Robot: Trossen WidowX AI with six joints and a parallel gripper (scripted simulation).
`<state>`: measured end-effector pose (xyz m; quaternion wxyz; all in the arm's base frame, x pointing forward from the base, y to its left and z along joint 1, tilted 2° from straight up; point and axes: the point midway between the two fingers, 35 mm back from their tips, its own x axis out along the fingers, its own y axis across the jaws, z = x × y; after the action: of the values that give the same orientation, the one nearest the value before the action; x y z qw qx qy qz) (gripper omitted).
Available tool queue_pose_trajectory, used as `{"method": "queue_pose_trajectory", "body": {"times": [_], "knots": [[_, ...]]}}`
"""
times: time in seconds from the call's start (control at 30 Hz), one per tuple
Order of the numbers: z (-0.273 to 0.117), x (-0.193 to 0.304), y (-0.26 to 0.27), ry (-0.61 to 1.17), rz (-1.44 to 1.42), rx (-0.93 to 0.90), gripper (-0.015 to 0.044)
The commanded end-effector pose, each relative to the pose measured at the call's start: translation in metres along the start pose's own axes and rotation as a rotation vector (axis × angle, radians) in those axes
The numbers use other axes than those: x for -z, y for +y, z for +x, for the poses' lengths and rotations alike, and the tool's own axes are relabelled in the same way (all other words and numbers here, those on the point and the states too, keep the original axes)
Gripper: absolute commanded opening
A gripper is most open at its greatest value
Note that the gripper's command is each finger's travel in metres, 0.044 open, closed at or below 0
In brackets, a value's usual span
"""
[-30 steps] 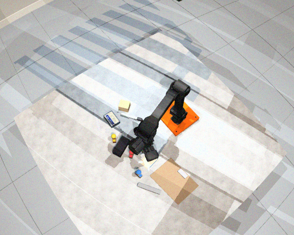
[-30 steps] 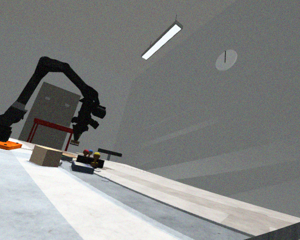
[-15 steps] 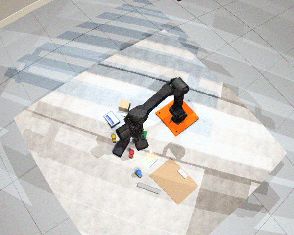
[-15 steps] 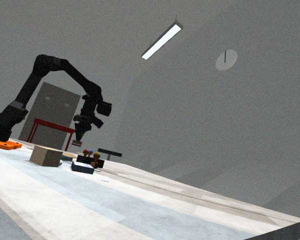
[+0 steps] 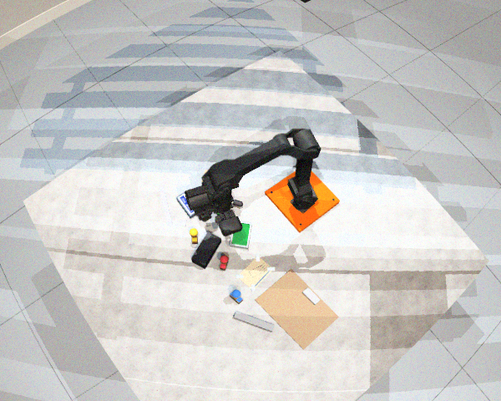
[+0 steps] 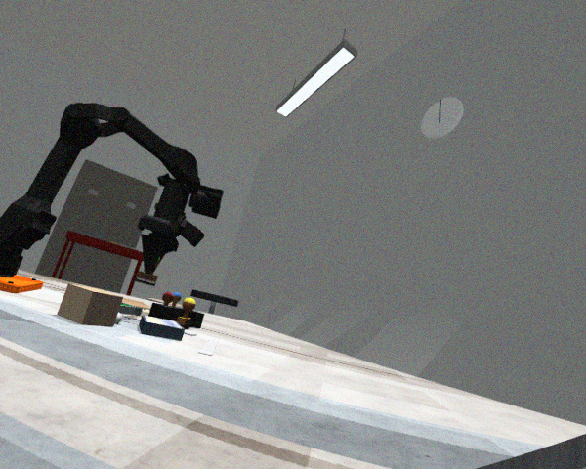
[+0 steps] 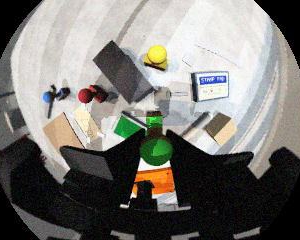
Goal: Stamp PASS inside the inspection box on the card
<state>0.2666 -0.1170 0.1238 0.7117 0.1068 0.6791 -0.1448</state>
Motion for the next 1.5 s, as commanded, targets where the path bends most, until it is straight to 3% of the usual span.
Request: {"method": "queue_pose_trajectory", "body": {"times": [0.0,0.3,1.47], "knots": [[0.000,0.002,-0.018,-0.003,-0.002,-0.003,0.0000],[0.001,0.010,-0.059,-0.003,-0.003,0.004,0.0000],[0.053,0.010,-0.059,-0.003,-0.003,0.004,0.0000]]}}
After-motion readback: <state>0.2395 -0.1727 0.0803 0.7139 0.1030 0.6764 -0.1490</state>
